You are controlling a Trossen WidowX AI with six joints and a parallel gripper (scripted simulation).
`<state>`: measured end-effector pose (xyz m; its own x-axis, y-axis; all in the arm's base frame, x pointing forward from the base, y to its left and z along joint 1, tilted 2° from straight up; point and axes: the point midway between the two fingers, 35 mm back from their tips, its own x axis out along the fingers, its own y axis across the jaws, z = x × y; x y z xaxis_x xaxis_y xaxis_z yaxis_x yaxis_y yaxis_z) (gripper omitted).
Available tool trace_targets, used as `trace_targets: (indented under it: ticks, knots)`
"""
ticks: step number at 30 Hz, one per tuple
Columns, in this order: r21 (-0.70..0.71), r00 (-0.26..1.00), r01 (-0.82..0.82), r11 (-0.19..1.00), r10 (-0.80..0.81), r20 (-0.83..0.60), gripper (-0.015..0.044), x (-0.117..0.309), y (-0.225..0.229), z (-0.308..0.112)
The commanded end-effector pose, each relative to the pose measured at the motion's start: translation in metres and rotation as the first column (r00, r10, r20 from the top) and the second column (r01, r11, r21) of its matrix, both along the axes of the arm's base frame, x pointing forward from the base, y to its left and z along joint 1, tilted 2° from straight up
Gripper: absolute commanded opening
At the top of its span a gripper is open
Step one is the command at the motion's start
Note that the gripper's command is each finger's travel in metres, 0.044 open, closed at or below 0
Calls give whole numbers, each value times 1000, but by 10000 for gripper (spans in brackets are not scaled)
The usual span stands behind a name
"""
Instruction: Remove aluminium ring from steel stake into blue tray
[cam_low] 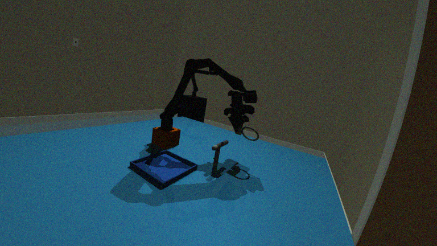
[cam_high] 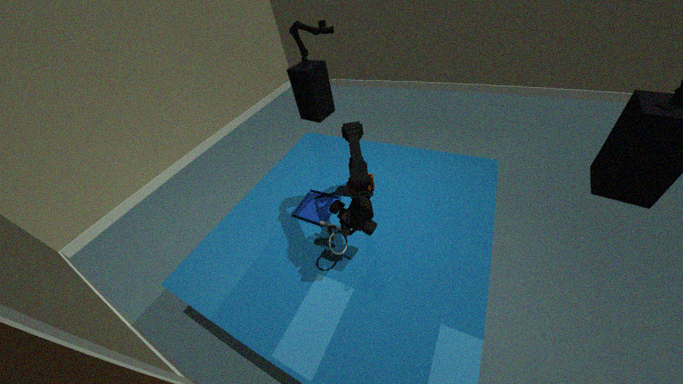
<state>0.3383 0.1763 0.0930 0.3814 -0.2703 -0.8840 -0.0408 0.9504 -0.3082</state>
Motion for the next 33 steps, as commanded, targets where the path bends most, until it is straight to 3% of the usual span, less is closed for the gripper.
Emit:
trace_targets:
  ticks: [1, 17, 33]
  knots:
    - [8, 1000, 0, 1000, 0, 9, 0, 2, 1, 2]
    - [163, 948, 277, 947, -297, 116, 0, -3, -16, 5]
    - [354, 794, 506, 786, -585, 165, 0, -9, -34, 6]
